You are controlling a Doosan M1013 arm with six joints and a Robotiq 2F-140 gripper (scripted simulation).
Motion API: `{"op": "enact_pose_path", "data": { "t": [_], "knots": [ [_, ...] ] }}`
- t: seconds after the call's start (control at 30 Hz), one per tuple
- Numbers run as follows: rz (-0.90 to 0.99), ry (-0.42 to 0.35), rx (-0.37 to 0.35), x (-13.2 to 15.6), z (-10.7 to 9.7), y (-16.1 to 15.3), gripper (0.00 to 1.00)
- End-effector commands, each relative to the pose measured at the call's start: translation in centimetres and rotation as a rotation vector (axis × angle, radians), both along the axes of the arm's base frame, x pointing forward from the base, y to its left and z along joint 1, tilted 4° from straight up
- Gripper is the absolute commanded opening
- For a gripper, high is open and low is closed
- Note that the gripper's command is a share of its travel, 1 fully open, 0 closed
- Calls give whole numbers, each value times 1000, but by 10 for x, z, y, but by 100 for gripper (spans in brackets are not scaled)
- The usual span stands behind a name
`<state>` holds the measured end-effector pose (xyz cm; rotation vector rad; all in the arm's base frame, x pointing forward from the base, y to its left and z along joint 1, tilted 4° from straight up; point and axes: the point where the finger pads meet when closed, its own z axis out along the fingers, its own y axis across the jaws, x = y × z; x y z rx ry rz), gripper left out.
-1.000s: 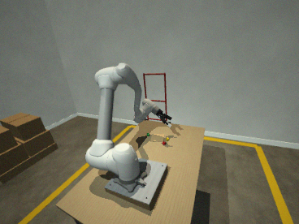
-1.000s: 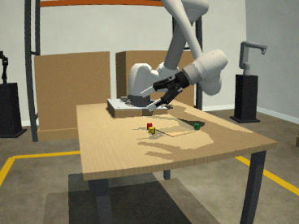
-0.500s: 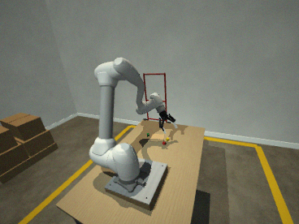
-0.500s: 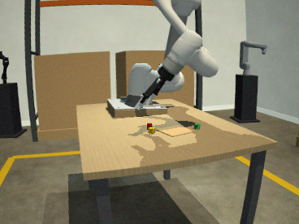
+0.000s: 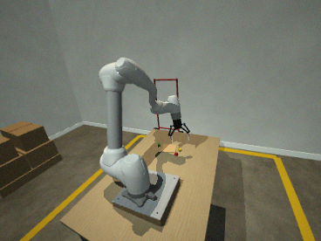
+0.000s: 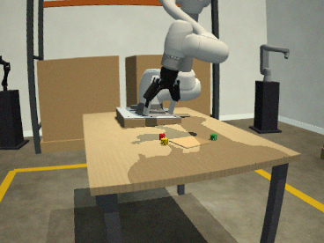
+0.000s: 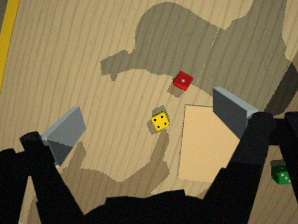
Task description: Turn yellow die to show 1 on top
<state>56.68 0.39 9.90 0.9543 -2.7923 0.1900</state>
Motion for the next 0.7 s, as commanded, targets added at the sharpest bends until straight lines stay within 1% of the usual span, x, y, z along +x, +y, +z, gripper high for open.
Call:
{"op": "enact_pose_path", "data": {
  "t": [0.0, 0.07, 0.1, 0.2, 0.23, 0.27, 0.33, 0.67],
  "knots": [
    [-105, -47, 51, -1, 3, 4, 100],
    [-108, -48, 52, -1, 3, 4, 100],
    [-219, -92, 102, 0, 8, 8, 100],
    [-307, -124, 141, 2, 13, 10, 100],
    [-310, -125, 142, 2, 13, 11, 100],
    [-378, -150, 172, 4, 17, 12, 100],
    [-449, -175, 204, 7, 22, 13, 100],
    [-461, -179, 209, 7, 23, 14, 100]
  ]
}}
